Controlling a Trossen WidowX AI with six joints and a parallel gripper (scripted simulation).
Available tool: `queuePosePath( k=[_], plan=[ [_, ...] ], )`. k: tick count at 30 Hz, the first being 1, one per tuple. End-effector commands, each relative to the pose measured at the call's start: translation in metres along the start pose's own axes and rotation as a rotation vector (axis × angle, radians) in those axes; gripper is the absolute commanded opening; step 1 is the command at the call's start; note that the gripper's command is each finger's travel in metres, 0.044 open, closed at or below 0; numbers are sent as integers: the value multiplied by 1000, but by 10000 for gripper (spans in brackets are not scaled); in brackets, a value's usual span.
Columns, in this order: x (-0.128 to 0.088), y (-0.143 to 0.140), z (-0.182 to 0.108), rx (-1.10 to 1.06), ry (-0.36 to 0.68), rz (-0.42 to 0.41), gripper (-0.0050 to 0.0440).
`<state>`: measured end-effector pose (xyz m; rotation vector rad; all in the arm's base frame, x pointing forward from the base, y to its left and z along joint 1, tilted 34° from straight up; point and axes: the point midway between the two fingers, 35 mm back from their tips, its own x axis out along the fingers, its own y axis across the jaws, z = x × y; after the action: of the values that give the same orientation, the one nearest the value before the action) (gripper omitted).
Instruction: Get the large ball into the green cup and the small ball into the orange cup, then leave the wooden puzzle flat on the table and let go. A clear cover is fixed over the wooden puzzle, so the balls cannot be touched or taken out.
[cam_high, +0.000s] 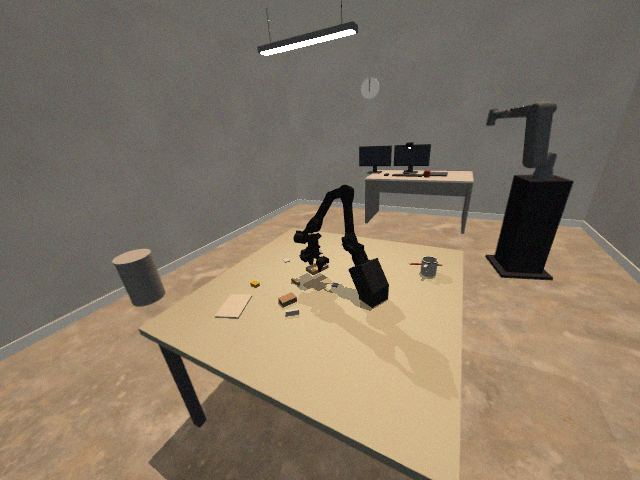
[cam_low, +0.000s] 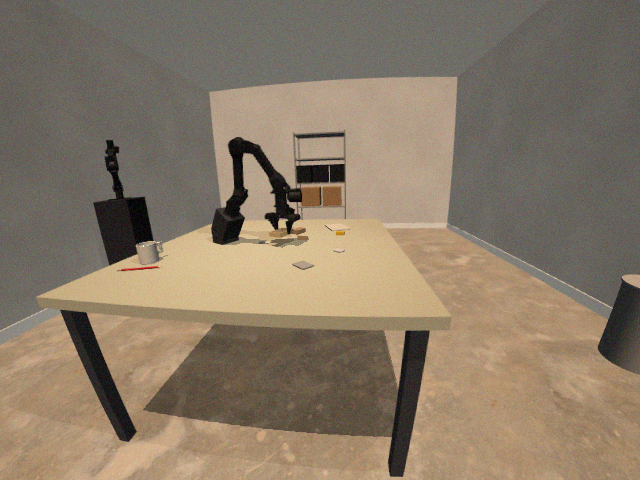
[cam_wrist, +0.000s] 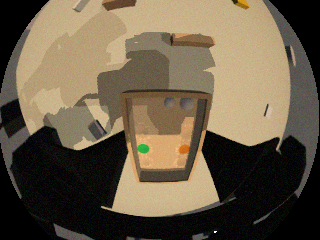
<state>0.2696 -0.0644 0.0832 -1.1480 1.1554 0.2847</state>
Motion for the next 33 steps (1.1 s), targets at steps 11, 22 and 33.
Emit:
queuePosePath(
  k=[11,22,33],
  plan=[
    [0,-1,0,-3,-12,63,0],
    [1,-5,0,-5,-12,202,0],
    [1,-7,0,-3,-13,271,0]
  ],
)
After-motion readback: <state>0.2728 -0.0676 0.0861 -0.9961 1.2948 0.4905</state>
